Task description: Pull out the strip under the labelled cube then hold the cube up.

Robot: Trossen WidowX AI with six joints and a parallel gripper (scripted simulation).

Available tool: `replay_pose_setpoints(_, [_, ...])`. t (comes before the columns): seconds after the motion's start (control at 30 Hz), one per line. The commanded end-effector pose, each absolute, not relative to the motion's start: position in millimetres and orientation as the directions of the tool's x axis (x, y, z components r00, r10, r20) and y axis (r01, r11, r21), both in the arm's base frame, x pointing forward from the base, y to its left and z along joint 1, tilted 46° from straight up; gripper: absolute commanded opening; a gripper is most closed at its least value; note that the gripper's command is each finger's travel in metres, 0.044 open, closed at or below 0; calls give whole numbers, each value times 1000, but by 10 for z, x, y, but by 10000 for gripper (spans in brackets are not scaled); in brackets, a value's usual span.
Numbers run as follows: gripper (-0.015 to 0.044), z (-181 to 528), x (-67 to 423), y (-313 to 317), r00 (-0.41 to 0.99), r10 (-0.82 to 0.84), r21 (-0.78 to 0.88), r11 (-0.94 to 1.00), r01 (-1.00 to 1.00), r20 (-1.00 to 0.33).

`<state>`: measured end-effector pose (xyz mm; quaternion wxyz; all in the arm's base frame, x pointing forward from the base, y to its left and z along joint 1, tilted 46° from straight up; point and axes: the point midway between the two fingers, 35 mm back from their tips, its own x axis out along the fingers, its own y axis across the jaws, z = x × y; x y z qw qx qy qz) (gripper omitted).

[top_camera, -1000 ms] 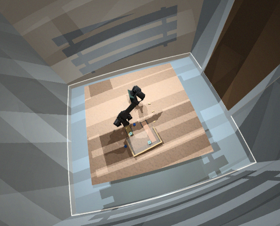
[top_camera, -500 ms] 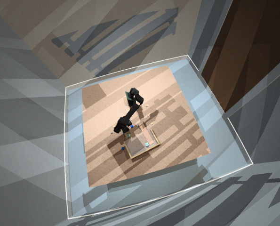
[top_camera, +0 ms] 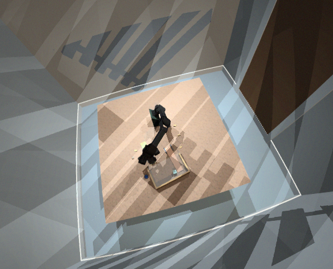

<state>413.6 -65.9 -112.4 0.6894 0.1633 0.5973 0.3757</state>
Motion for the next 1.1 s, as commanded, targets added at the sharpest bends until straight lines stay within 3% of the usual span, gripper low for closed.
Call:
replay_pose_setpoints(0.0, [440,-1091,4280,-632,5,716,678,663,-319,-698])
replay_pose_setpoints(0.1, [440,-1068,4364,-617,6,716,678,662,-319,-698])
replay_pose_setpoints(0.37, [250,-1142,4371,-544,6,716,678,662,-319,-698])
replay_pose_setpoints(1.07, [250,-1379,4368,-291,6,718,679,661,-319,-696])
